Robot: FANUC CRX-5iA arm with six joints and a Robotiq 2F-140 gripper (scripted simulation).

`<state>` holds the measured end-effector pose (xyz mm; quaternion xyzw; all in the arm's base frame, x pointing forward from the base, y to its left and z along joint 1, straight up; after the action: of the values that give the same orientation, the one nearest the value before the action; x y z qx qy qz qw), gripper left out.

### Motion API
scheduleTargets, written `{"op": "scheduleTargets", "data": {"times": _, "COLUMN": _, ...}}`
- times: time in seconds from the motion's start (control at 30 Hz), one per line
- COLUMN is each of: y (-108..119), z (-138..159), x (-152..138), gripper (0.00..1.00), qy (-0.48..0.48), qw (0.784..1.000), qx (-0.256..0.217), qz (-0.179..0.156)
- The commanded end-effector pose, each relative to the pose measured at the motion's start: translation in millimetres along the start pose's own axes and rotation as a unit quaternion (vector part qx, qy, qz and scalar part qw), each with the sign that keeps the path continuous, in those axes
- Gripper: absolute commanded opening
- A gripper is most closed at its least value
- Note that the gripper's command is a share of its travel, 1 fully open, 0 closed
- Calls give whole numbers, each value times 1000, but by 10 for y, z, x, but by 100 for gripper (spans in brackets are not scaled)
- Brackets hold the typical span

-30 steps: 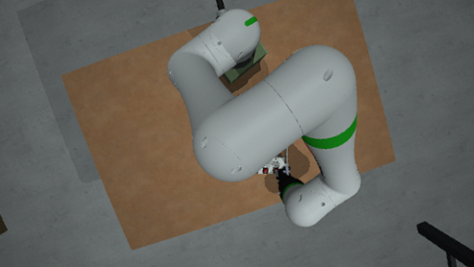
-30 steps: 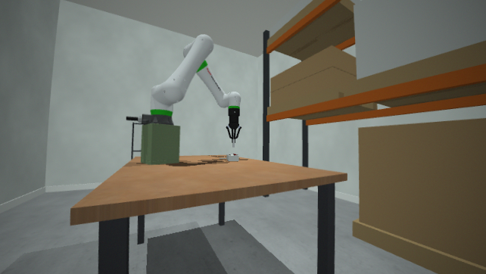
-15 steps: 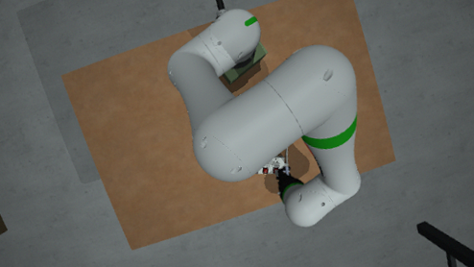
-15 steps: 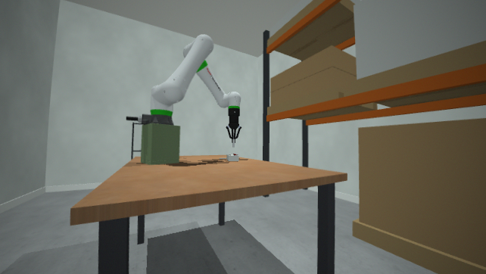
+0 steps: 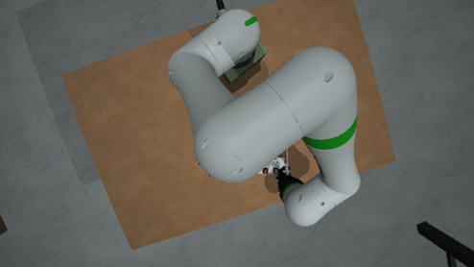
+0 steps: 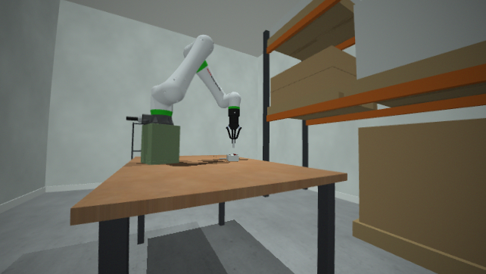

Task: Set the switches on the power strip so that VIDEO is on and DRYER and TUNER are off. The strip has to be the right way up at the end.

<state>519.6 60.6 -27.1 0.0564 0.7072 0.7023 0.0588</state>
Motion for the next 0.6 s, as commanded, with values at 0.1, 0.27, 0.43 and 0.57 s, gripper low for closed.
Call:
{"op": "scheduleTargets", "data": {"times": 0.1, "y": -49, "z": 2, "x": -4, "gripper": 0, "qy": 0, "qw": 1000, "qx": 0, "qz": 0}}
{"op": "scheduleTargets", "data": {"times": 0.27, "y": -108, "z": 4, "x": -6, "gripper": 0, "qy": 0, "qw": 1000, "qx": 0, "qz": 0}}
{"op": "scheduleTargets", "data": {"times": 0.43, "y": -148, "z": 5, "x": -8, "gripper": 0, "qy": 0, "qw": 1000, "qx": 0, "qz": 0}}
{"op": "scheduleTargets", "data": {"times": 0.57, "y": -202, "z": 7, "x": -10, "gripper": 0, "qy": 0, "qw": 1000, "qx": 0, "qz": 0}}
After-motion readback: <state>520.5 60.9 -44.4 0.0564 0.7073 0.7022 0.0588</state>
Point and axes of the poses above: the point where the finger pads meet when closed, its own y axis back along the fingers, its own x axis across the jaws, z = x × y, the point moved 8 cm from there along y, back along the fingers, and after that the axes turned 6 degrees about y, right-handed, at the moved point
